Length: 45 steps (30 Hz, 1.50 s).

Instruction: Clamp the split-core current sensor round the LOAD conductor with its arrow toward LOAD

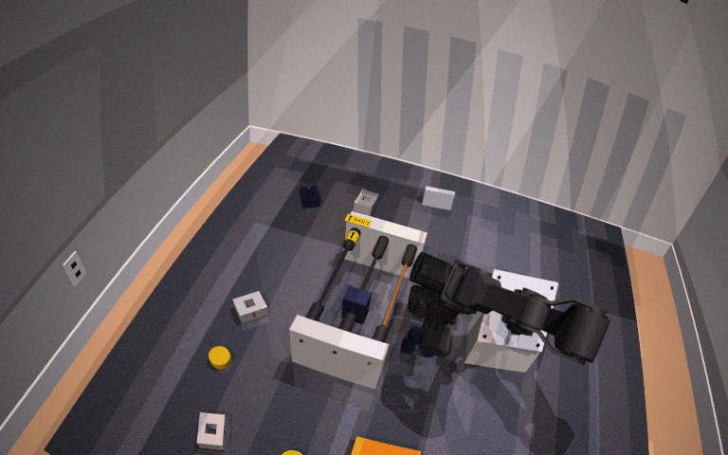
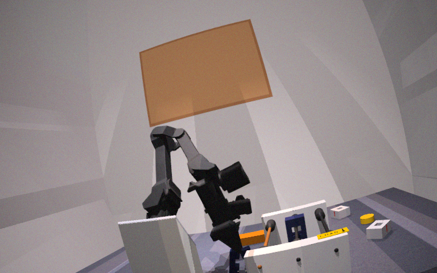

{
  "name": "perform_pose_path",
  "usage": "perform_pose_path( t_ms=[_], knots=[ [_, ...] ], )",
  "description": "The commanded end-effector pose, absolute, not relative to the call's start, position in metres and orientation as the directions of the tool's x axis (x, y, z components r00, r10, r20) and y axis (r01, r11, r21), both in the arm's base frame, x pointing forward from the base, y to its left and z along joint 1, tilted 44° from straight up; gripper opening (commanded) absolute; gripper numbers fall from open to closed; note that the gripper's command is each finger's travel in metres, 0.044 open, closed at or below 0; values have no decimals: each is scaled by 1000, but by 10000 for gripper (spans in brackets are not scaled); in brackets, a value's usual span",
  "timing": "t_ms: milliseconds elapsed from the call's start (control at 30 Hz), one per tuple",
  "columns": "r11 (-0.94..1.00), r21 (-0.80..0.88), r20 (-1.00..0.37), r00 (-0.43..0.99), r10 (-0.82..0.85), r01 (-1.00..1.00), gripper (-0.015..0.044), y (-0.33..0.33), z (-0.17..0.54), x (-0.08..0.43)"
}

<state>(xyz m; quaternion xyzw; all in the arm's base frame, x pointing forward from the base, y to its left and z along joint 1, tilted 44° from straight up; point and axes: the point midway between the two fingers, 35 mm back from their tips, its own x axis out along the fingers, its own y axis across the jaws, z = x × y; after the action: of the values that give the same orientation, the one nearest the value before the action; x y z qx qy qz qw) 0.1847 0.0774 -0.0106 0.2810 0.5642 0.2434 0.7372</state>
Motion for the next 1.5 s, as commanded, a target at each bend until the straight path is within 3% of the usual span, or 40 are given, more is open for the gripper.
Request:
perform_pose_path(
  t_ms=[0, 267, 767, 800, 1000, 1200, 1267, 1467],
  knots=[
    [724, 689, -695, 245, 676, -42, 79, 77, -11, 185],
    [724, 689, -695, 245, 676, -42, 289, 77, -11, 185],
    [725, 687, -694, 251, 675, -48, 290, 40, 28, 169],
    [723, 690, -695, 248, 675, -33, 316, 40, 28, 169],
    [581, 668, -710, 165, 684, 464, 320, 39, 30, 176],
    [297, 366, -722, 67, 689, 882, 320, 38, 31, 185],
    [184, 220, -724, 34, 689, 958, 320, 38, 30, 188],
    [171, 203, -725, 31, 688, 964, 320, 41, 26, 189]
  ],
)
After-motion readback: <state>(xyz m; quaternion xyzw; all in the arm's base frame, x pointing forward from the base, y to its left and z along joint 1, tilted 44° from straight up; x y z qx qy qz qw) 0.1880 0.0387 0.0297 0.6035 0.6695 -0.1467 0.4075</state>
